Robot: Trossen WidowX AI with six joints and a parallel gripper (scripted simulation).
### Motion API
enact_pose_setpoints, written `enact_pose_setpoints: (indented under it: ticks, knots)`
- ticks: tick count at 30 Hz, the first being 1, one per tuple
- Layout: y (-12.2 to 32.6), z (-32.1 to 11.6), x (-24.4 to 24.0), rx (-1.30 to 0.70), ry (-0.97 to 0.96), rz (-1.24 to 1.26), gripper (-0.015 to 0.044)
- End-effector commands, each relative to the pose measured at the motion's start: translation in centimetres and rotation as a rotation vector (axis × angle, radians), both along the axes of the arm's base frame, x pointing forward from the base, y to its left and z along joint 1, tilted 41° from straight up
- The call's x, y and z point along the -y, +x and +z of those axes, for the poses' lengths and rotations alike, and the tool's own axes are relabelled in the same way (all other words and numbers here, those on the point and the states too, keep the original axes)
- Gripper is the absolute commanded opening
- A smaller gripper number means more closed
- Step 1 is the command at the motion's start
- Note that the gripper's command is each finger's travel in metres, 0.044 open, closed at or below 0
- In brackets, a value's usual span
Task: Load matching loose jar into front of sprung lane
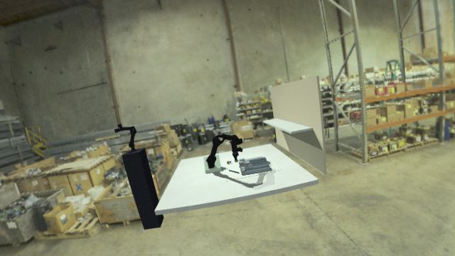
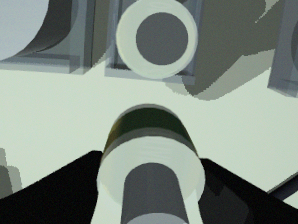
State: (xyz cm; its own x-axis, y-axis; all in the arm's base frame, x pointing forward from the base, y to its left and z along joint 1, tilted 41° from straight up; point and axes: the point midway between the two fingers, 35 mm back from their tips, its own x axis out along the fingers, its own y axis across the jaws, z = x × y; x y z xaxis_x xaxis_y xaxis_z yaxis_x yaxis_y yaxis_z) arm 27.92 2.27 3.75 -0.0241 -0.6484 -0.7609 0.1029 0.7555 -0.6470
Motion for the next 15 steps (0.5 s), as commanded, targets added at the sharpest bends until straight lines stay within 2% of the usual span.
enact_pose_setpoints:
  ticks: [1, 15]
  knots:
    - [0.5, -0.3, 0.2, 0.011, 0.0, 0.006, 0.0]
    - [0.6, -1.6, 1.4, 0.012, 0.0, 0.006, 0.0]
